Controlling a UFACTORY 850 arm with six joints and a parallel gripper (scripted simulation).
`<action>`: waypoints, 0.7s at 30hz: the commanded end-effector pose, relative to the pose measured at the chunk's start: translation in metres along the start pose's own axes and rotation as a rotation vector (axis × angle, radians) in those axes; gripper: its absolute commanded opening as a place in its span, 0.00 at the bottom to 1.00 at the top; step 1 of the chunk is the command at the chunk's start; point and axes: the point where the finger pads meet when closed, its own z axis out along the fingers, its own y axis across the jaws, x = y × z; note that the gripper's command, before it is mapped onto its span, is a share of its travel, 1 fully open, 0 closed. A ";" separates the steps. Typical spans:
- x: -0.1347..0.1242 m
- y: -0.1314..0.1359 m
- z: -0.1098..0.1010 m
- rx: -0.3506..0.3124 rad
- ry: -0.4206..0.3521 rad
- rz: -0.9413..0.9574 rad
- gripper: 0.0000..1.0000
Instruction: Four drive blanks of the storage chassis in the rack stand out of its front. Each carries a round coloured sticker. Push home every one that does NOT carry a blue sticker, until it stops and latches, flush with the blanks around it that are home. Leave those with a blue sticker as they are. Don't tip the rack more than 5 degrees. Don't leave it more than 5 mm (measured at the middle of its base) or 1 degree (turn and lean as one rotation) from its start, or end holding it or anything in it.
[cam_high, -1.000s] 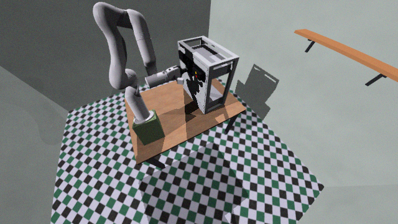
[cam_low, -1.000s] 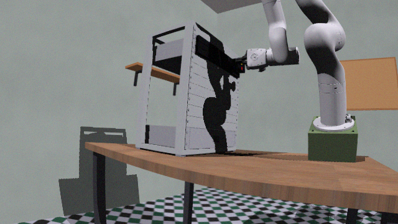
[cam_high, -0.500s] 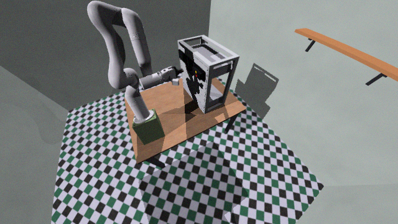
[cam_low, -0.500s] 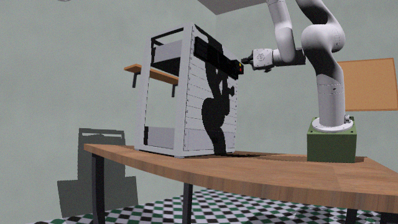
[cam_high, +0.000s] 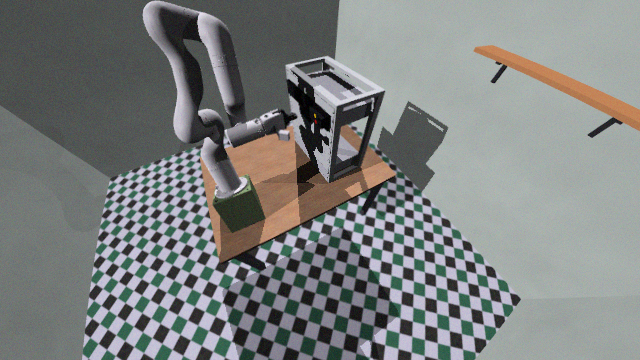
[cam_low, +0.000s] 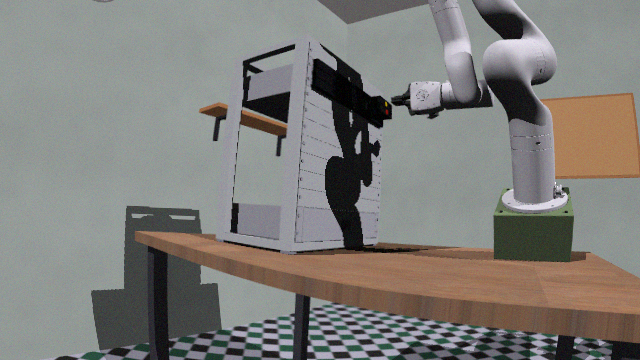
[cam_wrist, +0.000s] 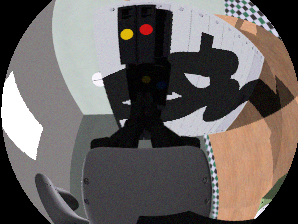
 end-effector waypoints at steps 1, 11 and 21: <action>0.022 0.000 0.000 0.001 -0.003 -0.001 0.00; 0.068 0.001 -0.002 0.001 -0.003 -0.001 0.00; 0.085 0.002 -0.002 0.001 -0.003 -0.001 0.00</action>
